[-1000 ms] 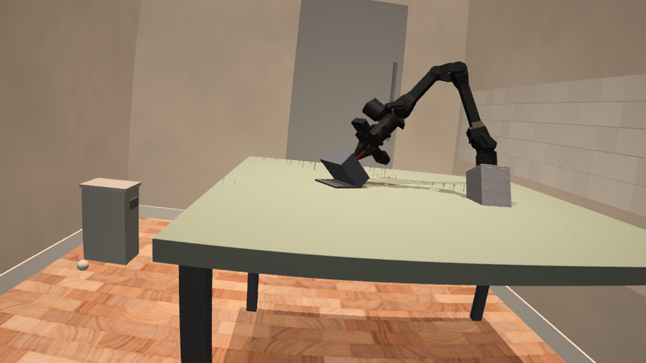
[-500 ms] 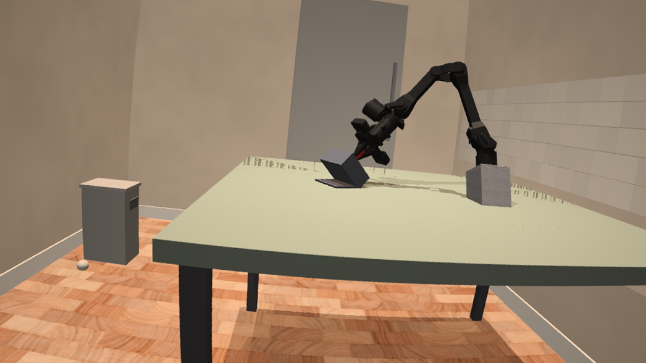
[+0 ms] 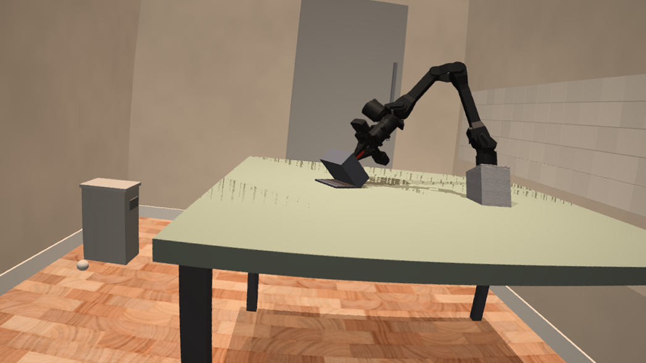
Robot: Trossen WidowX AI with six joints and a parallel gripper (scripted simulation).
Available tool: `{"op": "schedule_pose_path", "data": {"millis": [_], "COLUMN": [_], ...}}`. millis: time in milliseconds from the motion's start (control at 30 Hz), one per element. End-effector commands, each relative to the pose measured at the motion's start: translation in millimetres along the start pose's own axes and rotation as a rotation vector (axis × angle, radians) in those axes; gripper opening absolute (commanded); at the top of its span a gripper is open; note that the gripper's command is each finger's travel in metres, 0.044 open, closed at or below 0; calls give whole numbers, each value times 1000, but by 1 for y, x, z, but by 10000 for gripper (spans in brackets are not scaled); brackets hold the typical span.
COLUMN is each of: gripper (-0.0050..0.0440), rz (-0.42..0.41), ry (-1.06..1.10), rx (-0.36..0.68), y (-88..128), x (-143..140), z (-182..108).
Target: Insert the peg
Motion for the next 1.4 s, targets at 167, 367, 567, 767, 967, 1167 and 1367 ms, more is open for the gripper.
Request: {"op": "schedule_pose_path", "data": {"millis": [167,367,567,767,967,1167,1367], "gripper": [0,0,0,0,0,0,0], "rz": [5,5,5,5,5,5,10], "ry": [2,2,2,2,2,2,5], "rx": [-12,-12,-12,-12,-12,-12,-17], "y": [1,0,0,-1,-2,-2,0], "x": [3,3,3,3,3,3,4], "z": [3,3,3,3,3,3,4]}}
Point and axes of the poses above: the point midway between the two fingers, 35 mm back from their tips, its own y axis back along the fingers, its own x axis across the jaws, z = x × y, the point moved 8 cm from there along y, back along the fingers, and after that the axes turned 15 degrees about y, right-handed, at the moved point
